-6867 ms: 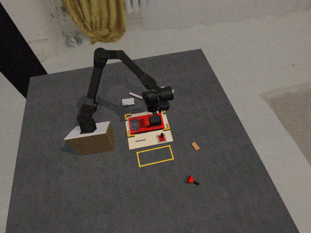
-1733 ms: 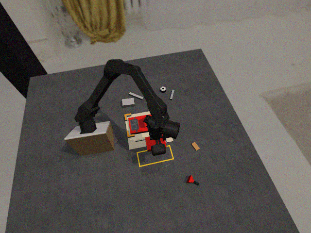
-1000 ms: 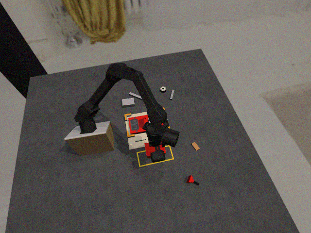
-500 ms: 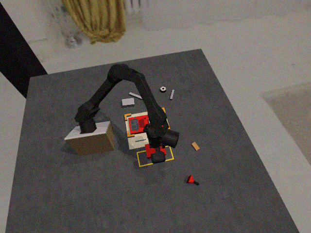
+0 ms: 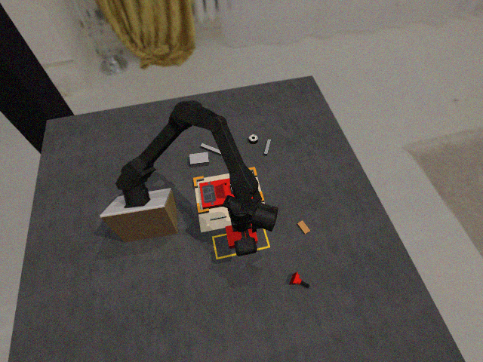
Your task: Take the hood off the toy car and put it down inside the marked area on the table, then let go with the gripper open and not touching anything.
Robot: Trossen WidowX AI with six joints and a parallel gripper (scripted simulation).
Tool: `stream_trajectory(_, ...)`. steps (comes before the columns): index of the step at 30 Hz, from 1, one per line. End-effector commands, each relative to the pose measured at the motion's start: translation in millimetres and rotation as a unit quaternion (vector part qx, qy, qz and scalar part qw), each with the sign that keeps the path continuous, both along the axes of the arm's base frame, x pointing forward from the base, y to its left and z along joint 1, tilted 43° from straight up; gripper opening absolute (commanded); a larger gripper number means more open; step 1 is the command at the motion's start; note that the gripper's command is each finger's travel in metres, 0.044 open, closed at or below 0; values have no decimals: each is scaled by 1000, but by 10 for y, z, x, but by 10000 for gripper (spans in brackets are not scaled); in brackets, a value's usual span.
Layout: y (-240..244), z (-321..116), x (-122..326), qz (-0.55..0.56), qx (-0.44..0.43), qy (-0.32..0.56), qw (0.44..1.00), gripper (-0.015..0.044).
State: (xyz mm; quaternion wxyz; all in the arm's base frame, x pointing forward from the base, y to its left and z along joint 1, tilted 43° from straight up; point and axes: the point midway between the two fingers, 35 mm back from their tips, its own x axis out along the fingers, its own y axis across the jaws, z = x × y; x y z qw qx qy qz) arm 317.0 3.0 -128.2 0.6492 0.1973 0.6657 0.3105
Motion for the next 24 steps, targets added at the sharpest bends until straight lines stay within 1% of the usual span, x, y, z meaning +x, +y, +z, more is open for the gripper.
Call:
stream_trajectory(1,30,-25,-9,-2,2,2,1000,0)
stream_trajectory(24,182,-182,-40,-2,3,2,1000,0)
